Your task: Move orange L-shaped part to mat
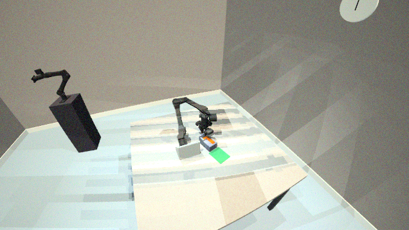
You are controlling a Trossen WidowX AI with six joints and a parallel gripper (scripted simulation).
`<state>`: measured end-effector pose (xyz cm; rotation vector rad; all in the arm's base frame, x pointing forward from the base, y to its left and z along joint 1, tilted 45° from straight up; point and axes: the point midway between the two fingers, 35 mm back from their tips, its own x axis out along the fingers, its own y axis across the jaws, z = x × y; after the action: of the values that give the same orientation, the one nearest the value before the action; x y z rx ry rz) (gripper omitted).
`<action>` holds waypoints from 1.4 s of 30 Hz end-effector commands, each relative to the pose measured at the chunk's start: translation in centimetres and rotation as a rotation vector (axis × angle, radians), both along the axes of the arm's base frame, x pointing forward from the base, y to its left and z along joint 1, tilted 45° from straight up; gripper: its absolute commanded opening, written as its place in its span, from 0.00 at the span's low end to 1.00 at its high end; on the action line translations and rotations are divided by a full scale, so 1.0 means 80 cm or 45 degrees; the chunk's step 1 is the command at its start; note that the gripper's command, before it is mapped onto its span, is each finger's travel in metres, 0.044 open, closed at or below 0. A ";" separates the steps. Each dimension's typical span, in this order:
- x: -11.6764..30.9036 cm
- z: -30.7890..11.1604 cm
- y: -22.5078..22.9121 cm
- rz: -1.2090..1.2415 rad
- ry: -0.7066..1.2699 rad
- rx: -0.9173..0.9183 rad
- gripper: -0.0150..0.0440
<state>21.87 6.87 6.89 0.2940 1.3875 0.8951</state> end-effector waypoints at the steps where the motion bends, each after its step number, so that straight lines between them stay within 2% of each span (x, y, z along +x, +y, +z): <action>1: -0.004 -0.010 0.011 -0.006 0.001 0.008 0.56; 42: -0.007 -0.042 0.043 -0.006 0.001 0.011 0.56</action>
<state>21.51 10.29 3.73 0.3027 1.3758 0.9004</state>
